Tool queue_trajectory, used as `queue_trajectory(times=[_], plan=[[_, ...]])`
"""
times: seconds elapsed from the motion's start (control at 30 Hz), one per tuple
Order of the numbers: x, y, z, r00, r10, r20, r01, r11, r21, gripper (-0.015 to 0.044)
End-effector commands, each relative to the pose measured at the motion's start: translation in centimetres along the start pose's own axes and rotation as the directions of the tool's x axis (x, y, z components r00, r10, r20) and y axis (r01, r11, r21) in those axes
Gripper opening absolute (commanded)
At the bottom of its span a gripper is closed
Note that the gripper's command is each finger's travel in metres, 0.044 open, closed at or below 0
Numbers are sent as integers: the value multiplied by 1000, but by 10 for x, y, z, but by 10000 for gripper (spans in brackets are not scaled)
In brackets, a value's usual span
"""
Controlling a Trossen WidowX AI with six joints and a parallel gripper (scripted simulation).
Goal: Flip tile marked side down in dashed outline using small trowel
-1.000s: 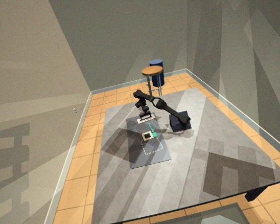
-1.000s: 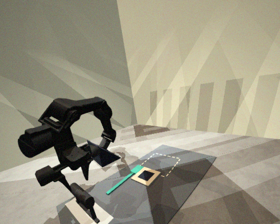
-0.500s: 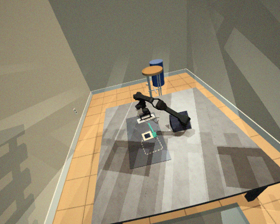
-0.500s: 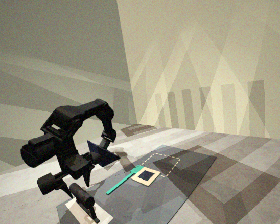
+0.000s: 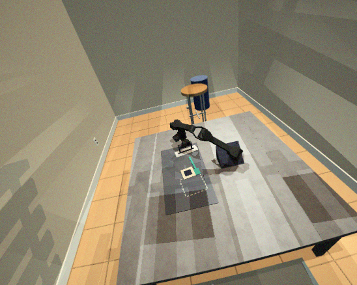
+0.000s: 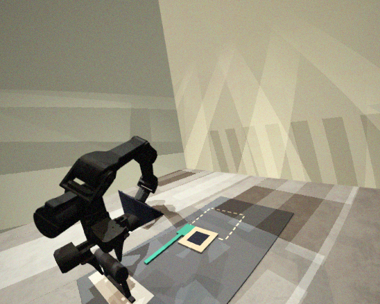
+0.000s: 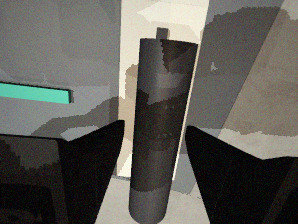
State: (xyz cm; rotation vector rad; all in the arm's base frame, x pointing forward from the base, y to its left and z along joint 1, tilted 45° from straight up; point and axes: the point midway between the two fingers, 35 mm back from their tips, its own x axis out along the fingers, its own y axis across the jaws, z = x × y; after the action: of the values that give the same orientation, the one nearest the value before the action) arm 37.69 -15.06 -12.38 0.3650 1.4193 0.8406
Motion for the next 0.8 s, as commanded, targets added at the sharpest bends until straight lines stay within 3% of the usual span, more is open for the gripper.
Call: queue_trajectory(times=[0.0,0.77], plan=[[-1,0,0,1000,-7,-2,7,1000,4,139],[-1,0,0,1000,-7,-2,7,1000,-1,130]])
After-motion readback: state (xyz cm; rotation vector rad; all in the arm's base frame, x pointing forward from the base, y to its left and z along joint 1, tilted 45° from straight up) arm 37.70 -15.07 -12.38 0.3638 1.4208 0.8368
